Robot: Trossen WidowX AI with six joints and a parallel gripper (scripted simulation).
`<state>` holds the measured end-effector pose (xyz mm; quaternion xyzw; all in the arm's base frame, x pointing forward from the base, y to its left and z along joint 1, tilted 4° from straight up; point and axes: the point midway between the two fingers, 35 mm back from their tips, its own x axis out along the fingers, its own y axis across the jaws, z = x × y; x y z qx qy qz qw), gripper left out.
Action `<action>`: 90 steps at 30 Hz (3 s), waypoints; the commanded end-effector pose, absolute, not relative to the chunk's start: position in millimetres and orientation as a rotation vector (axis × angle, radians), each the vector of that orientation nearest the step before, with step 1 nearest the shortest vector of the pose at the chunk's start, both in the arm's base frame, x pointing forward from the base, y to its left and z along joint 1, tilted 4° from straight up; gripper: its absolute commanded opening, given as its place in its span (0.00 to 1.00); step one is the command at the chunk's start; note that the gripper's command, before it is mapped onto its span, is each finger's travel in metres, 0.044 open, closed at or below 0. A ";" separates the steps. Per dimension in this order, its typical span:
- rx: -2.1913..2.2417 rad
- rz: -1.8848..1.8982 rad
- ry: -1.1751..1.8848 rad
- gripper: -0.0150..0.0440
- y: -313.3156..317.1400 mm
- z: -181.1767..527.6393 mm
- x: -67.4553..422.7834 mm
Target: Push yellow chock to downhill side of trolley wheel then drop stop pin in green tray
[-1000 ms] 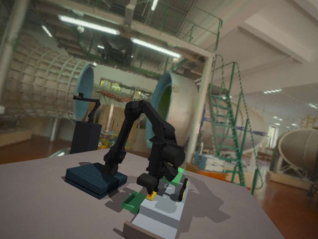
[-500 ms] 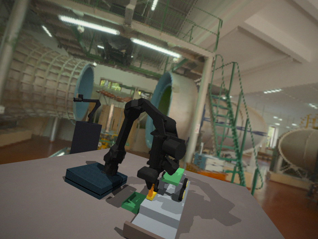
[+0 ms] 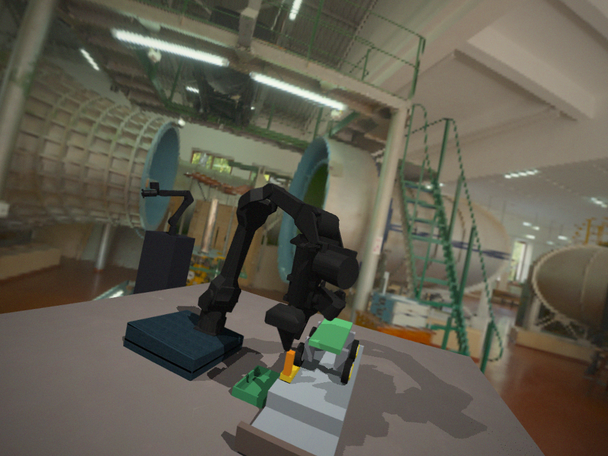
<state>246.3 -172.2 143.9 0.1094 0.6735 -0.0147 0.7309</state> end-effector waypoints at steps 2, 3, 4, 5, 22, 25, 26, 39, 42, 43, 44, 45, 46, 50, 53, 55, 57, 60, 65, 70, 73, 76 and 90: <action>0.256 -0.139 1.436 0.58 -172.3 160.3 249.2; 0.277 -0.172 1.422 0.58 -170.3 164.6 251.2; 0.310 -0.192 1.418 0.58 -166.4 165.7 254.2; 0.343 -0.212 1.413 0.58 -162.4 166.7 257.2; 0.914 -0.546 1.351 0.58 -87.9 184.1 296.9; 1.014 -0.607 1.342 0.58 -73.6 187.2 301.6; 1.047 -0.628 1.339 0.58 -68.8 188.3 303.1; 1.464 -0.919 1.302 0.58 -4.4 202.3 314.4; 1.554 -0.994 1.292 0.58 10.7 205.7 315.0; 1.584 -1.020 1.289 0.58 15.8 206.8 315.0; 1.608 -1.041 1.286 0.58 19.9 207.7 315.0; 1.622 -1.054 1.284 0.58 22.4 208.2 315.0; 1.627 -1.059 1.283 0.58 23.2 208.4 315.0; 1.627 -1.059 1.283 0.58 23.2 208.4 315.0; 1.627 -1.059 1.283 0.58 23.3 208.2 315.0; 1.627 -1.059 1.283 0.58 23.8 206.5 315.3; 1.627 -1.059 1.283 0.58 24.6 203.6 315.7; 1.627 -1.059 1.283 0.58 26.0 199.2 316.5; 1.627 -1.058 1.284 0.58 28.4 192.0 317.6; 1.628 -1.058 1.284 0.58 31.1 184.9 318.6; 1.628 -1.058 1.284 0.58 32.5 181.2 319.0; 1.628 -1.058 1.284 0.58 32.9 180.2 319.2; 1.628 -1.058 1.284 0.58 39.0 161.0 322.3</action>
